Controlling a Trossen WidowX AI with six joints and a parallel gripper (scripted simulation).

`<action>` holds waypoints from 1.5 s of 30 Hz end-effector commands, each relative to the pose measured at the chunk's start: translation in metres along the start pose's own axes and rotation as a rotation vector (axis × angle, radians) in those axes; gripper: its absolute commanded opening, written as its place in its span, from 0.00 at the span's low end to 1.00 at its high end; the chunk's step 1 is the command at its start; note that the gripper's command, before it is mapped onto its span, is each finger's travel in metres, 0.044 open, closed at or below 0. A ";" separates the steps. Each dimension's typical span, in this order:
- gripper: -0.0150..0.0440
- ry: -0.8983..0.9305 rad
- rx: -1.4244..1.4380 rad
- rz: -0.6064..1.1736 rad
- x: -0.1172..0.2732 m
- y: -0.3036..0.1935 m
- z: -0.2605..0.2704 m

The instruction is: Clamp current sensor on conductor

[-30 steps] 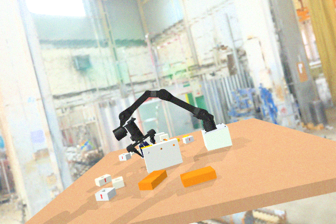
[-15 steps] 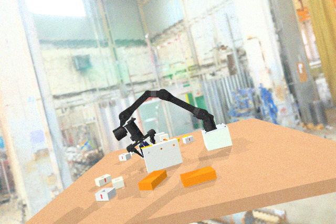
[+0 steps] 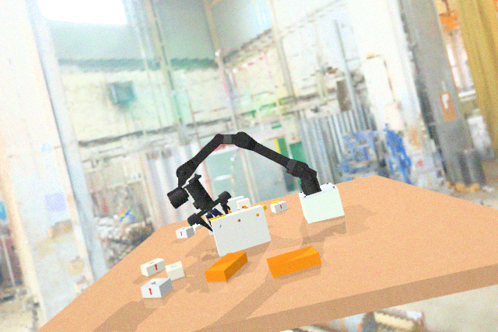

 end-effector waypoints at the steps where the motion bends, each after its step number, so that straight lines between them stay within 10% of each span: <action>1: 0.83 0.001 0.000 0.000 0.000 0.000 0.000; 21: 0.60 0.001 0.000 0.000 0.000 0.000 0.000; 29: 0.25 0.035 -0.003 -0.001 -0.004 0.000 0.000; 45: 0.25 0.166 -0.003 0.006 -0.006 0.000 0.000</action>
Point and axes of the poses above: the point midway between the two fingers, 35 mm back from their tips, its own x axis back along the fingers, its own z axis across the jaws, y = z × x, the point moved 3 cm from there along x, back along the fingers, and after that the axes turned 2 degrees about -x, right-handed, at the moved point
